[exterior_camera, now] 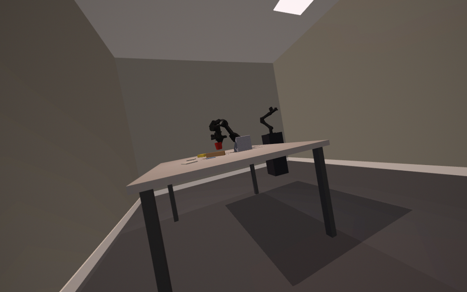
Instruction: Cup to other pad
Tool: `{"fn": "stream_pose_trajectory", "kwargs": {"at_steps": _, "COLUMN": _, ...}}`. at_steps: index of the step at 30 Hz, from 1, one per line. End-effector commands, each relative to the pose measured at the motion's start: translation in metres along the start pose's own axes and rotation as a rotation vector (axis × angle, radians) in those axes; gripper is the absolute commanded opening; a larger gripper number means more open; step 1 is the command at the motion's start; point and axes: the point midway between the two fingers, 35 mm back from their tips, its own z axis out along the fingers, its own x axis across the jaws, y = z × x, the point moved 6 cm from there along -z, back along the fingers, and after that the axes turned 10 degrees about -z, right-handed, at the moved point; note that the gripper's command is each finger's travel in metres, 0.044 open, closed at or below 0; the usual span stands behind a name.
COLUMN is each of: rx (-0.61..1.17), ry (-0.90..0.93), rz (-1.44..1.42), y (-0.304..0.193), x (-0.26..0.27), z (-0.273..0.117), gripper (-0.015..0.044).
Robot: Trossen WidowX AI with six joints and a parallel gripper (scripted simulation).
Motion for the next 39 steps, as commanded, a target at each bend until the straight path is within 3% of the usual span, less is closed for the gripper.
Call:
{"fn": "stream_pose_trajectory", "kwargs": {"at_steps": 1, "rx": -0.004, "ry": 0.003, "rz": 0.0, "y": 0.001, "x": -0.001, "z": 0.004, "gripper": 0.0}}
{"fn": "stream_pose_trajectory", "kwargs": {"at_steps": 39, "rx": -0.006, "ry": 0.002, "rz": 0.001, "y": 0.001, "x": -0.003, "z": 0.05, "gripper": 0.0}}
